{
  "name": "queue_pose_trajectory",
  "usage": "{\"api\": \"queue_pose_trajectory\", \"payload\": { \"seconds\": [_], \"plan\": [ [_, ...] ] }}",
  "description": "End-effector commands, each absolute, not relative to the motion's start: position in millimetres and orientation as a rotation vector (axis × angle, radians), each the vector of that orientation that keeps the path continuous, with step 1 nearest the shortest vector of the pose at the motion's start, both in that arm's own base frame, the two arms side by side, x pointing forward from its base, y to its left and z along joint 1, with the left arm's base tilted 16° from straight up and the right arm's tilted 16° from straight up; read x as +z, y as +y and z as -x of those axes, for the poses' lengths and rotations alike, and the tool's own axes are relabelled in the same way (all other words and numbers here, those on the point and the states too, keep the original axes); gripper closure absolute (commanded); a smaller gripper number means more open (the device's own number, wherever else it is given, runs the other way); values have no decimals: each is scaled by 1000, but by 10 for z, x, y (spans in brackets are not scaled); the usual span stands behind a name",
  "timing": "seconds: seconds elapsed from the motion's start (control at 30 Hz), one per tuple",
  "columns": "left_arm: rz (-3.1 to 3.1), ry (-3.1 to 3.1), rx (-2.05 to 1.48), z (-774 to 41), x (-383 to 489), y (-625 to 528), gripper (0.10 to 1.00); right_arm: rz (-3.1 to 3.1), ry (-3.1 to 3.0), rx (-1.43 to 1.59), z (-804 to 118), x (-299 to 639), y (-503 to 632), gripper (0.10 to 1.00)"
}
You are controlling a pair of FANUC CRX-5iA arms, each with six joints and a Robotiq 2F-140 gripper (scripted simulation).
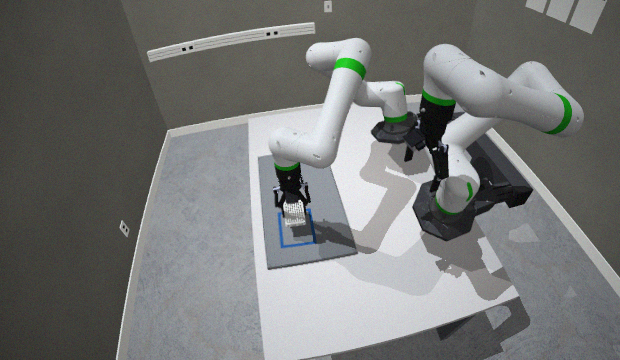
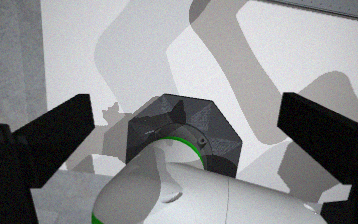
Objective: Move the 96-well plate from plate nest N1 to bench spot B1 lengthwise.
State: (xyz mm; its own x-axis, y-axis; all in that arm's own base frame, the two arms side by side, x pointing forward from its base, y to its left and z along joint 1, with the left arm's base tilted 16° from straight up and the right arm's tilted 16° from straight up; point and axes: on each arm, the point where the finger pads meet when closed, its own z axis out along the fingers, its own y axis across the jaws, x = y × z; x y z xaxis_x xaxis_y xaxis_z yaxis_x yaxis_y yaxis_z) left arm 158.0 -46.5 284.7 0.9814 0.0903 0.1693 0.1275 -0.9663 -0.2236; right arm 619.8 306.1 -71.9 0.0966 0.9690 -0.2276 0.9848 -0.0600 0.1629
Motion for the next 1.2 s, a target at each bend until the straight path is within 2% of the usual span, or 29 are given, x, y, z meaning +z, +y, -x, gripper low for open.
{"api": "queue_pose_trajectory", "payload": {
  "seconds": [0.0, 1.17],
  "plan": [
    [2893, -161, -233, -1582, 2851, -468, 98, -2103, 1942, -81, -6214, -733, 3160, 493],
    [2893, -161, -233, -1582, 2851, -468, 98, -2103, 1942, -81, -6253, -919, 3281, 493]
  ]
}}
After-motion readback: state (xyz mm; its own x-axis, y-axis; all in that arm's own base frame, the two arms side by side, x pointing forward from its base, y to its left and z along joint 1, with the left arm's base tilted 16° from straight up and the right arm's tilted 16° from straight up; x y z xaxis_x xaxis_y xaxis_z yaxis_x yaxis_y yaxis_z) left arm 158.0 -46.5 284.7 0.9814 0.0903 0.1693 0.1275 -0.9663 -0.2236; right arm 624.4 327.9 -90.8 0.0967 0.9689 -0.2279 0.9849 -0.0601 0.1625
